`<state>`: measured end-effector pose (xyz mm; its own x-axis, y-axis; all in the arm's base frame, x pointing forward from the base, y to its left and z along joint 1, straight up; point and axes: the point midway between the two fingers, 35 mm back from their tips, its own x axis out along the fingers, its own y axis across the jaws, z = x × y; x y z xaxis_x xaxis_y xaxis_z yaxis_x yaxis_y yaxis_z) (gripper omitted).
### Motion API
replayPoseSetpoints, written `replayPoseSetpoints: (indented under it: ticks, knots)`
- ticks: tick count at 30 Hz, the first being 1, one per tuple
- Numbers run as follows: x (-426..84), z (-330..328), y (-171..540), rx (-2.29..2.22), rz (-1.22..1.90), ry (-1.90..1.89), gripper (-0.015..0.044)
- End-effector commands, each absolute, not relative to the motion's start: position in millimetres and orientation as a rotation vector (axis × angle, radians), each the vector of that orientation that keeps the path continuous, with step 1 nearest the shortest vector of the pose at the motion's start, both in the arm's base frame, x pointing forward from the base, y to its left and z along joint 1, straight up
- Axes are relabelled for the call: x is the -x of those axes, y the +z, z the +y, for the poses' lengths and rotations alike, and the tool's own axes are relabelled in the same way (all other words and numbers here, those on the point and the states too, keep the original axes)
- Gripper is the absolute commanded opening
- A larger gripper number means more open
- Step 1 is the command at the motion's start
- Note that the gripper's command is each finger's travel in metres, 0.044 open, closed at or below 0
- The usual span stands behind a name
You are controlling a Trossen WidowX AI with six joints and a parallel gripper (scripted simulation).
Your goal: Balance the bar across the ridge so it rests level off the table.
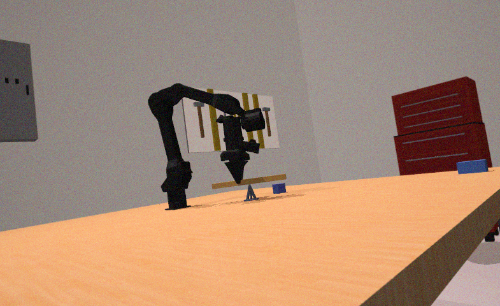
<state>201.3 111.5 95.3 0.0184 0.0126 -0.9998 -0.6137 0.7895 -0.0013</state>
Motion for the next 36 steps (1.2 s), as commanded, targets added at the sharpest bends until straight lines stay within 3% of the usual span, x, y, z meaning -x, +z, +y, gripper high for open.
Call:
replayPoseSetpoints:
  ticks: [1,3,13,17,25,36]
  knots:
    - [-201.3,111.5,95.3,0.511,1.487,0.520,0.0185]
    - [-201.3,111.5,95.3,0.511,1.487,0.520,0.0185]
    - [-201.3,111.5,95.3,0.511,1.487,0.520,0.0440]
    - [-202.5,112.1,103.5,0.511,1.486,0.520,0.0440]
    - [-199.7,110.6,193.2,0.511,1.487,0.521,0.0440]
    - [-199.3,110.4,195.2,0.511,1.487,0.521,0.0440]
